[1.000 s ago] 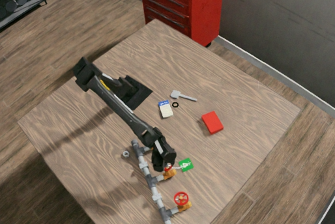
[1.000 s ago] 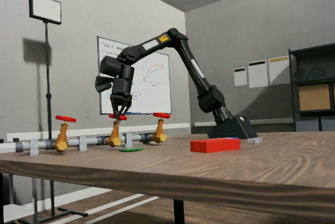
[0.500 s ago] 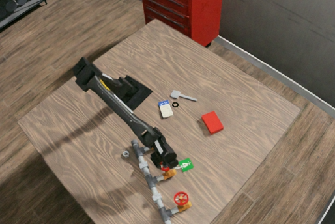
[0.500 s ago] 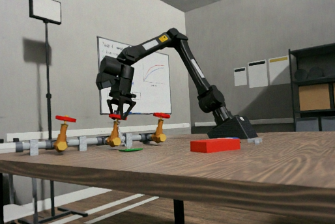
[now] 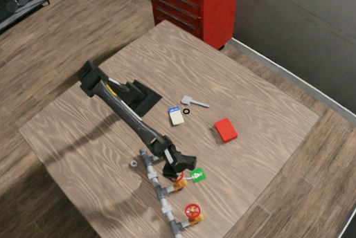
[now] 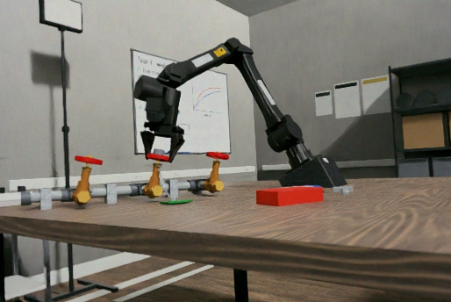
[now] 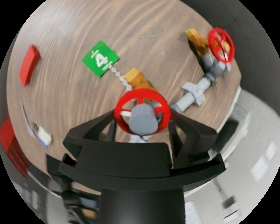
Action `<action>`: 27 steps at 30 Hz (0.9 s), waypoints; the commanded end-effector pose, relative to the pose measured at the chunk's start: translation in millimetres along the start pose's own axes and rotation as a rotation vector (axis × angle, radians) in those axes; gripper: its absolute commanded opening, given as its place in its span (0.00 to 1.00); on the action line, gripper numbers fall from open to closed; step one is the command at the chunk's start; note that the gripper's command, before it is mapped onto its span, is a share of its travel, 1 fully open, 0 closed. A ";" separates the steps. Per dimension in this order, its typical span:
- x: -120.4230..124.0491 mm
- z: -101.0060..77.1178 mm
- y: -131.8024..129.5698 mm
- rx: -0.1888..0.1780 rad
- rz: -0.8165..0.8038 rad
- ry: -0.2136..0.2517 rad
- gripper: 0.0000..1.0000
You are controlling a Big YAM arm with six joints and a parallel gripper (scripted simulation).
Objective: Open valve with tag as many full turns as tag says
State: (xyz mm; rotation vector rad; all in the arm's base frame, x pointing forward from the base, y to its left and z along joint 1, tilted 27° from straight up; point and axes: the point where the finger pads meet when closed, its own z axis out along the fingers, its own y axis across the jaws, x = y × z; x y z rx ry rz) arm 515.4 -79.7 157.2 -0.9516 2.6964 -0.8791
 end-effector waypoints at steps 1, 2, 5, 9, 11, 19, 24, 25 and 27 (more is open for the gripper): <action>-8.5 -8.0 -9.7 0.018 -0.345 -0.019 0.00; -8.5 -8.0 -9.7 0.019 -0.394 -0.018 0.00; -8.5 -8.0 -9.6 0.020 -0.514 -0.018 0.00; -8.5 -7.9 -9.6 0.022 -0.700 -0.017 0.00; -8.4 -7.9 -9.5 0.023 -0.795 -0.017 0.00; -7.6 -7.7 -8.6 0.020 -0.991 -0.017 0.00; -7.0 -7.7 -8.1 0.017 -1.002 -0.016 0.00; -7.0 -7.7 -8.1 0.017 -1.003 -0.016 0.00; -6.9 -7.7 -7.9 0.017 -1.004 -0.016 0.00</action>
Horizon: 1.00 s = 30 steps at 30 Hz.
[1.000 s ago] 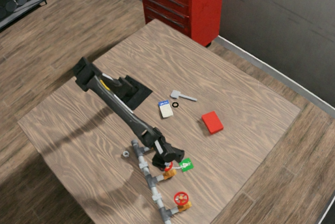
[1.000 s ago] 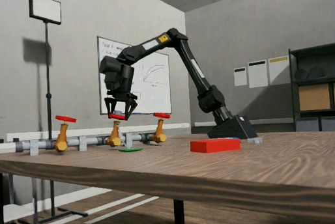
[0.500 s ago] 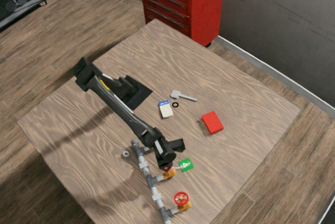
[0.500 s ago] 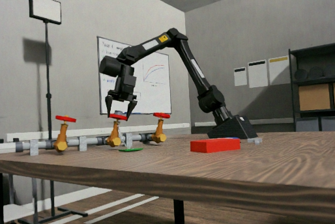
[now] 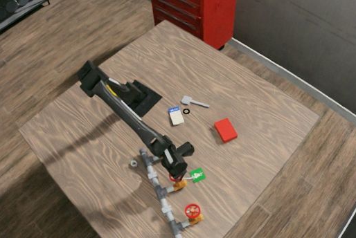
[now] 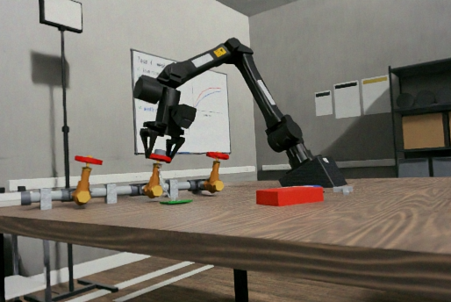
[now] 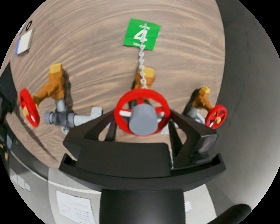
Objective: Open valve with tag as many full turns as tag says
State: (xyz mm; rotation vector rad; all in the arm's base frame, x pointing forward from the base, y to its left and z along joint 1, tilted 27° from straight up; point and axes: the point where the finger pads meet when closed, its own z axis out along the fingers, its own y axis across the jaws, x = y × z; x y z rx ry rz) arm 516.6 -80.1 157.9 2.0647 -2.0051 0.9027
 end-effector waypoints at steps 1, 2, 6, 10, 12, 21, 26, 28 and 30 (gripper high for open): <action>1.5 -7.6 -9.0 0.016 -0.083 -0.010 0.00; 1.5 -7.6 -8.9 0.016 -0.083 -0.010 0.00; 1.5 -7.6 -8.8 0.016 -0.084 -0.010 0.00; 1.7 -7.6 -9.8 0.019 -0.082 -0.009 1.00; 2.3 -7.7 -10.9 0.023 -0.079 -0.005 1.00; 2.3 -7.6 -10.9 0.023 -0.074 -0.006 1.00; 2.3 -7.6 -10.9 0.023 -0.074 -0.006 1.00; 2.3 -7.6 -10.9 0.023 -0.074 -0.006 1.00; 2.3 -7.7 -10.9 0.023 -0.074 -0.006 1.00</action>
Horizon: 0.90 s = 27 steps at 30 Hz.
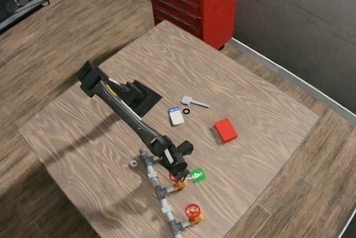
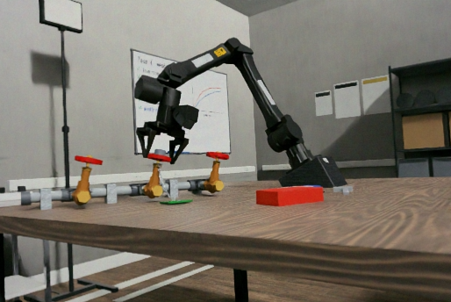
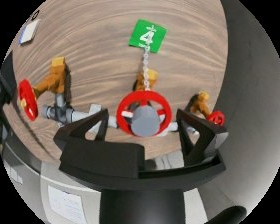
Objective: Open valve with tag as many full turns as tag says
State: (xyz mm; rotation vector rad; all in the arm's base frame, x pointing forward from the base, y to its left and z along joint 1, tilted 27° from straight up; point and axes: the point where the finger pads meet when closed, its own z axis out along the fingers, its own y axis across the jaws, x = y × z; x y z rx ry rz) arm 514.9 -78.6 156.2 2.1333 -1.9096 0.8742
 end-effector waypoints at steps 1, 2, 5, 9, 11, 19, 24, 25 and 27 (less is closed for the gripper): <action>5.3 -7.8 -12.5 0.029 0.007 0.004 1.00; 5.3 -7.8 -12.5 0.029 0.008 0.004 1.00; 5.3 -7.8 -12.5 0.029 0.032 0.004 1.00; 5.4 -7.8 -12.5 0.029 0.076 0.003 1.00; 5.4 -7.8 -12.5 0.029 0.121 0.002 1.00; 5.4 -7.9 -12.6 0.030 0.357 -0.001 1.00; 5.5 -7.9 -10.7 0.022 0.667 -0.002 1.00; 5.4 -7.9 -10.2 0.020 0.740 -0.003 1.00; 5.4 -8.0 -10.0 0.020 0.867 -0.004 1.00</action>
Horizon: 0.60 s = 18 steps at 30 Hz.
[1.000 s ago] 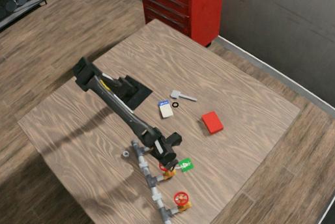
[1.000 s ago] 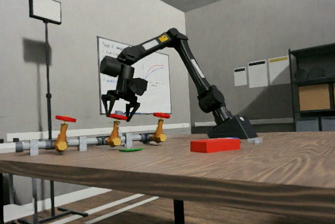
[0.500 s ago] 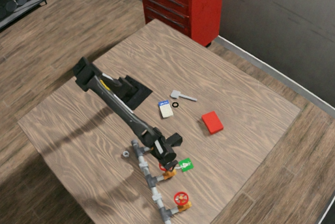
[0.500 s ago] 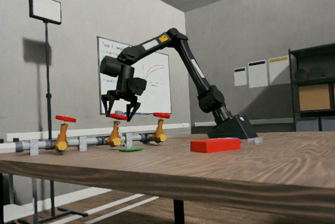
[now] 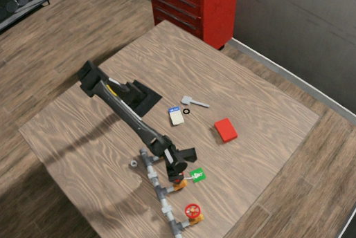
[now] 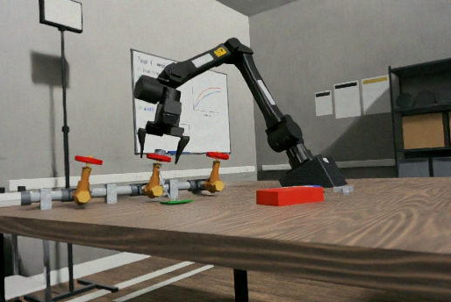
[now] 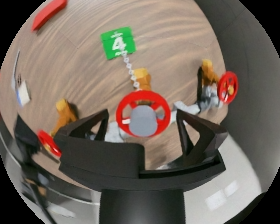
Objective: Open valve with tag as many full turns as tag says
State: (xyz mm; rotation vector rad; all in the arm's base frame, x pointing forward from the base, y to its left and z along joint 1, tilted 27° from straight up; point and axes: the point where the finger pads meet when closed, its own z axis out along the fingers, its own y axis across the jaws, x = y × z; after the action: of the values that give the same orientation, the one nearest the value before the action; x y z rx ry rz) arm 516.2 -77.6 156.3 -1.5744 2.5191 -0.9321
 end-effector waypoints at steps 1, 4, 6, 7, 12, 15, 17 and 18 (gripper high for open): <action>0.6 -7.9 -10.6 0.016 0.358 -0.003 1.00; 0.6 -8.0 -10.6 0.017 0.470 -0.006 1.00; 0.6 -8.0 -10.7 0.017 0.613 -0.006 1.00; 0.6 -8.0 -10.7 0.017 0.667 -0.008 1.00; 0.6 -8.1 -10.8 0.016 0.951 -0.015 1.00; 0.6 -8.1 -10.8 0.015 1.119 -0.020 1.00; 0.6 -8.2 -10.8 0.015 1.231 -0.023 1.00; 0.6 -8.2 -10.9 0.014 1.287 -0.025 1.00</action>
State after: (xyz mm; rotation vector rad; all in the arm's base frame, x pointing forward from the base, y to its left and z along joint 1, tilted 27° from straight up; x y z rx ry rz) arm 519.2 -76.3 156.8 -0.1811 2.7184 -0.7245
